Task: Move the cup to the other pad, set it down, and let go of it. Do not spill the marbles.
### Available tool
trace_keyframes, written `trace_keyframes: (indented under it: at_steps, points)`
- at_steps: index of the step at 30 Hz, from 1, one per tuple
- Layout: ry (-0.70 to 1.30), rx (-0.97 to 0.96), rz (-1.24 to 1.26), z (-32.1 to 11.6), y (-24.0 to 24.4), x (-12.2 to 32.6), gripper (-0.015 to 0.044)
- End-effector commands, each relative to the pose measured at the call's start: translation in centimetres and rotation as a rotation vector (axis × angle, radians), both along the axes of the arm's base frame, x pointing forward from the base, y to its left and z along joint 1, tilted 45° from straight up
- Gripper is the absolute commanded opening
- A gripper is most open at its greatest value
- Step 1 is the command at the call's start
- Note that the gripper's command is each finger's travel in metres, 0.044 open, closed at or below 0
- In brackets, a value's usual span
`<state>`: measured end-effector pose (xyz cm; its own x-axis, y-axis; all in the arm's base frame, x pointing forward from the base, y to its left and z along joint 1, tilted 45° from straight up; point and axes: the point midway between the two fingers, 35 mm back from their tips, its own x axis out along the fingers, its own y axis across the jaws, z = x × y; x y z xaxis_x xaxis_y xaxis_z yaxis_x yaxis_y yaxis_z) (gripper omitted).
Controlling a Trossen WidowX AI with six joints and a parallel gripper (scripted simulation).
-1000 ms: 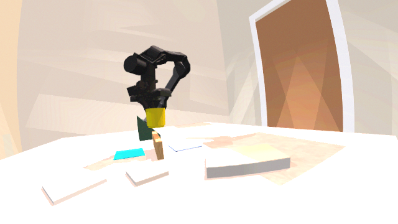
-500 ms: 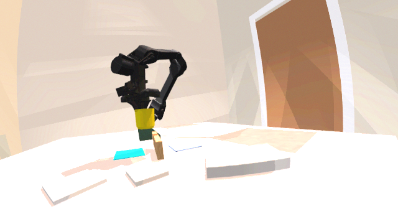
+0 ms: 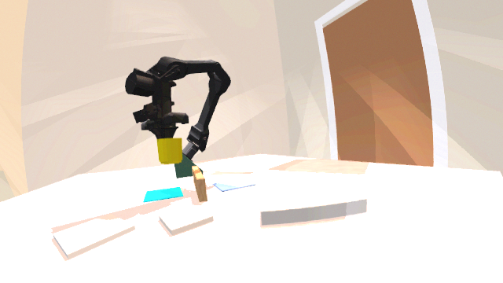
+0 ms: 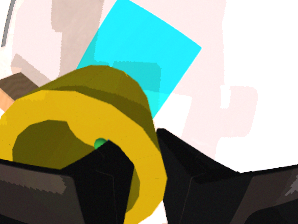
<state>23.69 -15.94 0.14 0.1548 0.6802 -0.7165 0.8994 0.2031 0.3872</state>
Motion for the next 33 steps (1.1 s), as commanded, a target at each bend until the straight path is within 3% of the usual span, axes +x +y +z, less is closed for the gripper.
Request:
trace_keyframes:
  at_steps: [1,10,33]
  points:
    - [-0.003,-0.005,0.006,-0.7,-0.7,-0.2,0.0]
    - [-0.003,-0.006,0.006,-2.2,-2.2,-0.8,0.0]
    - [-0.004,-0.005,0.006,-4.2,-0.3,-0.3,0.0]
